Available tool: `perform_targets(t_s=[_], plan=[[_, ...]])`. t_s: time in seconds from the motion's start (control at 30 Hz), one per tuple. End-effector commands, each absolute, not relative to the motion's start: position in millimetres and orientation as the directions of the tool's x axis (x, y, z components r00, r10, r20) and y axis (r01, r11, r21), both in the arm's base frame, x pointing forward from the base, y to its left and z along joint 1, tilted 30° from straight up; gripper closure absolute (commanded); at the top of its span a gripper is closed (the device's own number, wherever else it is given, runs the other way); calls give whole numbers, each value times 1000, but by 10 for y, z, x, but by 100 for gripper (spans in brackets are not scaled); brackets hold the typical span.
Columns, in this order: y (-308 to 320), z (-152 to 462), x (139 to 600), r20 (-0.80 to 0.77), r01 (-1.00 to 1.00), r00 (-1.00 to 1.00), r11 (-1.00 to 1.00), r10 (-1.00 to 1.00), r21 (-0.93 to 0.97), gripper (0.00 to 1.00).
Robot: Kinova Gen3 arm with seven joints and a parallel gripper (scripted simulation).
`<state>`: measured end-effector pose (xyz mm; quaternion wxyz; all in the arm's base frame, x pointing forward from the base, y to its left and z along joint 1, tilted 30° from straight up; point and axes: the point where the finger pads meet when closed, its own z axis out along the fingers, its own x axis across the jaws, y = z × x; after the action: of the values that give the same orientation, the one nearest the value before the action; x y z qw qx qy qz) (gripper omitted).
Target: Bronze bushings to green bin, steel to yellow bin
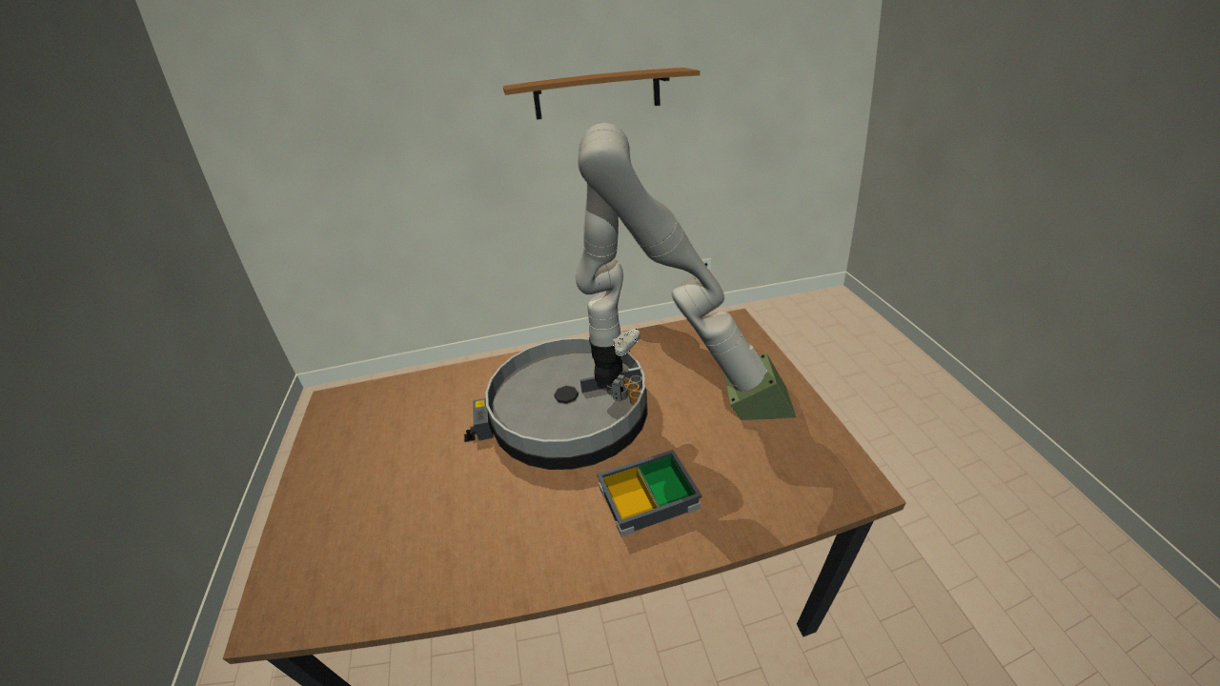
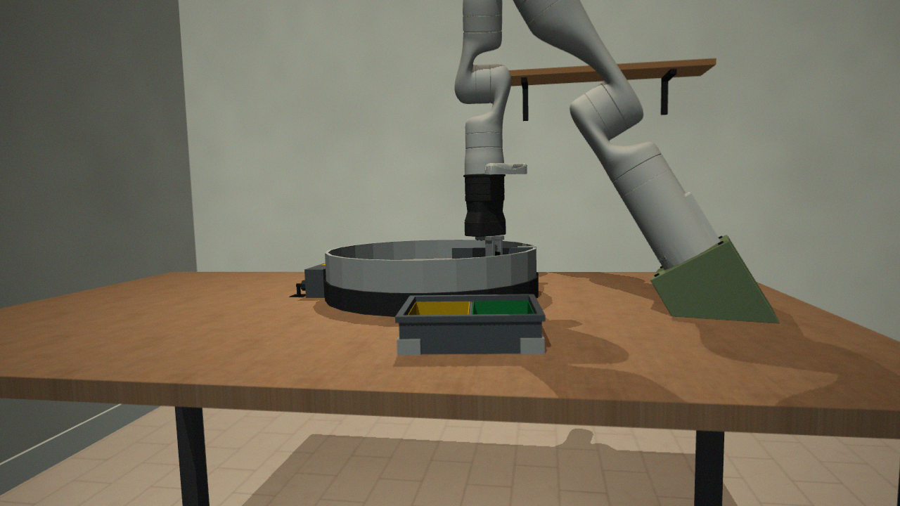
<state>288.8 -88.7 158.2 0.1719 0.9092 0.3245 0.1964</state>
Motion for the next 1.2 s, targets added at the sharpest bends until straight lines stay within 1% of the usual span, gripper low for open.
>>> perform_targets(t_s=[0.0,1.17], plan=[[-887,1583,2888,246,522,712,-730,658,440,100],[-881,1609,2875,246,521,713,-731,657,440,100]])
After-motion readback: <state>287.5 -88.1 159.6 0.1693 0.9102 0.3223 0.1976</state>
